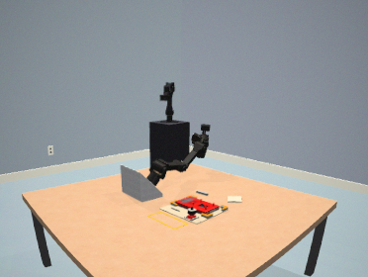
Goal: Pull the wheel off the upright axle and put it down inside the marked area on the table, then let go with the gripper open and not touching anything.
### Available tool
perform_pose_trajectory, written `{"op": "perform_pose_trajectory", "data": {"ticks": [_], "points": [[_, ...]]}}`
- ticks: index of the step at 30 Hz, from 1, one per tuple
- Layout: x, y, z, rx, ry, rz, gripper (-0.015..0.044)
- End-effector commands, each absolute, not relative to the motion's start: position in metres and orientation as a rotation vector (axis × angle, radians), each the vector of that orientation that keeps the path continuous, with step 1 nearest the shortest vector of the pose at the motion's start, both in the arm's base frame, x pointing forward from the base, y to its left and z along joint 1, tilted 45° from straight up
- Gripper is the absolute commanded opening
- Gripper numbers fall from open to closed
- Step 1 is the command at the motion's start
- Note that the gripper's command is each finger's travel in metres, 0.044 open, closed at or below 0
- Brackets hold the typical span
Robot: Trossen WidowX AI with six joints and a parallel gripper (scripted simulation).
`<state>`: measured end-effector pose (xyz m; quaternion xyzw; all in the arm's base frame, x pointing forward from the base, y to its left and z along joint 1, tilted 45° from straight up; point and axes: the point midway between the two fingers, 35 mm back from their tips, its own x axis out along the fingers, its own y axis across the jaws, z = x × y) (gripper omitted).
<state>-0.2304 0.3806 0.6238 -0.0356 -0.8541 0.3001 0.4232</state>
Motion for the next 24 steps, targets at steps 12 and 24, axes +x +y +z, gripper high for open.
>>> {"op": "perform_pose_trajectory", "data": {"ticks": [12,24], "points": [[-0.201,0.312,0.679,0.006,-2.086,0.508,0.03],[-0.157,0.219,0.726,0.114,-1.985,0.212,0.03]]}}
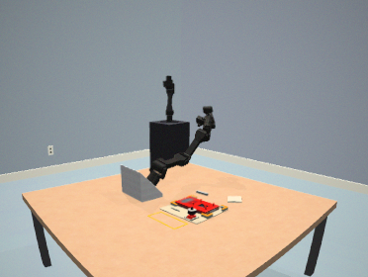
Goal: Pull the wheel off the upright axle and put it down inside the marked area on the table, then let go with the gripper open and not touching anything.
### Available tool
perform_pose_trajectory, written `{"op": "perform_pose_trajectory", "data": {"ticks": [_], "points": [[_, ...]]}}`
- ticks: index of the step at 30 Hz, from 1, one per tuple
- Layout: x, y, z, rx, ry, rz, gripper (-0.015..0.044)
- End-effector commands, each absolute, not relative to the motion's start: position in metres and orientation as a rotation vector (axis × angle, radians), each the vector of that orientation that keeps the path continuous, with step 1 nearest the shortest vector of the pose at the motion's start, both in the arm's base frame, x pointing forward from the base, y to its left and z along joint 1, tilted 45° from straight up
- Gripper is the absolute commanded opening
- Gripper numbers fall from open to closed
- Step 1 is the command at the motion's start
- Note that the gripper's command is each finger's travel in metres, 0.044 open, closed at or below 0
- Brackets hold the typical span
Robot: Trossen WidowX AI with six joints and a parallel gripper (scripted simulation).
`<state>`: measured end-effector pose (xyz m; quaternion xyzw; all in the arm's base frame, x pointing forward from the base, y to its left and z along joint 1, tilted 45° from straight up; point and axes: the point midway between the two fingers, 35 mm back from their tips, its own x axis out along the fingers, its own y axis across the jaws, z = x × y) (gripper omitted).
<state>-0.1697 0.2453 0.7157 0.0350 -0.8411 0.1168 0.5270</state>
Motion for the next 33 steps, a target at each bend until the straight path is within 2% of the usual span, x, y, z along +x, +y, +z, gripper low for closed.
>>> {"op": "perform_pose_trajectory", "data": {"ticks": [1,16,23,33], "points": [[-0.153,0.21,0.729,0.126,-1.978,0.193,0.03],[-0.085,0.074,0.757,0.345,-1.751,-0.089,0.03],[-0.074,0.053,0.756,0.36,-1.731,-0.1,0.03],[-0.016,-0.04,0.75,0.513,-1.558,-0.27,0.03]]}}
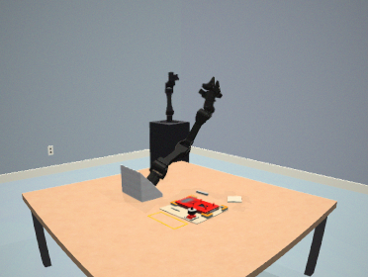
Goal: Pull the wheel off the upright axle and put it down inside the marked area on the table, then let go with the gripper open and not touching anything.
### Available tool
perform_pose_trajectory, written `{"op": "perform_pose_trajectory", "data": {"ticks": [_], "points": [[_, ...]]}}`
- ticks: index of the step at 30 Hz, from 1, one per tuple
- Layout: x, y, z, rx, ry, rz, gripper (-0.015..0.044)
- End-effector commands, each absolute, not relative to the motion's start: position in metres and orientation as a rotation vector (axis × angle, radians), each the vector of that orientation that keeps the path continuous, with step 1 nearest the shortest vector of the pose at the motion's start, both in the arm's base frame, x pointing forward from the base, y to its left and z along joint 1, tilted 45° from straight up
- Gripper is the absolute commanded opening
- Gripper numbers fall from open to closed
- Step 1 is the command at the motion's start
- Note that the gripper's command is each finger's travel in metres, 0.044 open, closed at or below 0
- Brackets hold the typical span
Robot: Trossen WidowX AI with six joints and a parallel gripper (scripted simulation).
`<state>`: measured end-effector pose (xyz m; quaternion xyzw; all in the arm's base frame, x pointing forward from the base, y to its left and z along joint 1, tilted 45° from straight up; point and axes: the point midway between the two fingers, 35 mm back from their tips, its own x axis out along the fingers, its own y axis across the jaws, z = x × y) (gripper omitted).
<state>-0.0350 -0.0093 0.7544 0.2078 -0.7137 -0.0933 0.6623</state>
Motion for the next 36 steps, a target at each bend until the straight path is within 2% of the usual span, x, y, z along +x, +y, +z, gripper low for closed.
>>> {"op": "perform_pose_trajectory", "data": {"ticks": [1,13,18,36], "points": [[-0.01,-0.05,0.748,0.53,-1.539,-0.288,0.03],[0.073,-0.152,0.714,0.71,-1.279,-0.426,0.03],[0.099,-0.165,0.703,0.807,-1.224,-0.362,0.03],[0.22,-0.245,0.604,0.979,-0.76,-0.511,0.03]]}}
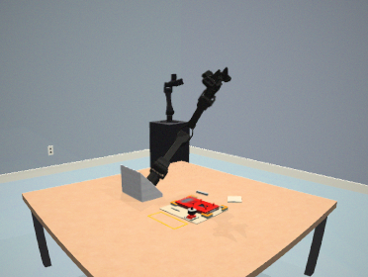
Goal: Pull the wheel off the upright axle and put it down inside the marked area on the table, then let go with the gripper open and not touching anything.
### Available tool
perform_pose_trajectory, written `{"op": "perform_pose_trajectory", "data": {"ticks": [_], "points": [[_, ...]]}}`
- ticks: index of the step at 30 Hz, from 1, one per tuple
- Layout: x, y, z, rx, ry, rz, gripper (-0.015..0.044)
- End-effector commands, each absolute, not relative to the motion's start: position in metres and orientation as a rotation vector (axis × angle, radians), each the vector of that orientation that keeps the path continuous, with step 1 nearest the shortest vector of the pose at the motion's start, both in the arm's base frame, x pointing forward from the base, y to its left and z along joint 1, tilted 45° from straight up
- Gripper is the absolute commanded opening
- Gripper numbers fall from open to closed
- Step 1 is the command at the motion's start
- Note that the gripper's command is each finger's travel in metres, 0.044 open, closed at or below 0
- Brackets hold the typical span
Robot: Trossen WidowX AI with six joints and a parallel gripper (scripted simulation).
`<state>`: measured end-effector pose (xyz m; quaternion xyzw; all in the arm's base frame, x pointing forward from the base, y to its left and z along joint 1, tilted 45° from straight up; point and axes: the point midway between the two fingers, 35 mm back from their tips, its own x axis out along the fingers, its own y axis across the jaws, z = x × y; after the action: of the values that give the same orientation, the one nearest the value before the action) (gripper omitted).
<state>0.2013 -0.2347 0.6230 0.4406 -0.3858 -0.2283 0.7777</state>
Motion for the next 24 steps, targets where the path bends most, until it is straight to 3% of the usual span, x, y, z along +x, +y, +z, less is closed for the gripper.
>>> {"op": "perform_pose_trajectory", "data": {"ticks": [1,24], "points": [[0.226,-0.247,0.598,0.989,-0.737,-0.514,0.03],[0.344,-0.29,0.412,1.209,-0.08,-0.668,0.03]]}}
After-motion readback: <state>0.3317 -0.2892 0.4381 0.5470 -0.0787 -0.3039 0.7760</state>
